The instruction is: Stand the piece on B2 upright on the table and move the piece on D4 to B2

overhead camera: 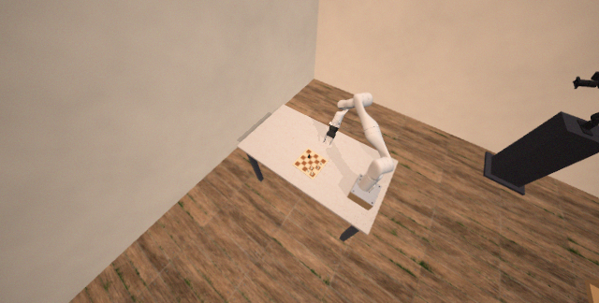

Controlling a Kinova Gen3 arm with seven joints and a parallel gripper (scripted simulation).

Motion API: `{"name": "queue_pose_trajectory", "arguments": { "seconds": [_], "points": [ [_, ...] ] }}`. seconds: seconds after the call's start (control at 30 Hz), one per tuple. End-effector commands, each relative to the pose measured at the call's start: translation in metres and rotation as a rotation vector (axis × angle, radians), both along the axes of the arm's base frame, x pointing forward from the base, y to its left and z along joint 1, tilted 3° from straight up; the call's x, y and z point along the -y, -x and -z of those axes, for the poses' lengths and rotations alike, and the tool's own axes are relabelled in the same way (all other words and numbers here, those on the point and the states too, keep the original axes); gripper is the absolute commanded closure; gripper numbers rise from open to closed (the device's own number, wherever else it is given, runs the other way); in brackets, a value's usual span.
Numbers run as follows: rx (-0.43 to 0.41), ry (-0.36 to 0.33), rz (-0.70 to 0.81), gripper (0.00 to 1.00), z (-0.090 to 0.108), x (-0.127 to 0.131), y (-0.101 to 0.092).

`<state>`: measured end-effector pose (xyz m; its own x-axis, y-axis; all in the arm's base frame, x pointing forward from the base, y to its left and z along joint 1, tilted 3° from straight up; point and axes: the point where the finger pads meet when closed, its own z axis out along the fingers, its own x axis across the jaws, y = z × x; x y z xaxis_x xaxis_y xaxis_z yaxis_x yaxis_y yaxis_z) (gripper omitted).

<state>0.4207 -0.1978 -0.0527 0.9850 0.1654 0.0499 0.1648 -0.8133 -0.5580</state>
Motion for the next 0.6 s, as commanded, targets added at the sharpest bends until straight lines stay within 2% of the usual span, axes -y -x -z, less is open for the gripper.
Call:
{"name": "queue_pose_trajectory", "arguments": {
  "seconds": [0.0, 0.17, 0.2, 0.47, 0.5, 0.57],
  "points": [
    [-0.003, -0.004, 0.007, 0.00, 0.0035, 0.0028, 0.0010],
    [-0.003, -0.004, 0.007, 0.00, 0.0035, 0.0028, 0.0010],
    [-0.010, -0.030, 0.028, 0.00, 0.0061, 0.0033, -0.0009],
    [-0.010, -0.030, 0.028, 0.00, 0.0061, 0.0033, -0.0009],
    [-0.017, -0.053, 0.048, 0.00, 0.0088, 0.0038, -0.0028],
    [-0.017, -0.053, 0.048, 0.00, 0.0088, 0.0038, -0.0028]
  ]
}}
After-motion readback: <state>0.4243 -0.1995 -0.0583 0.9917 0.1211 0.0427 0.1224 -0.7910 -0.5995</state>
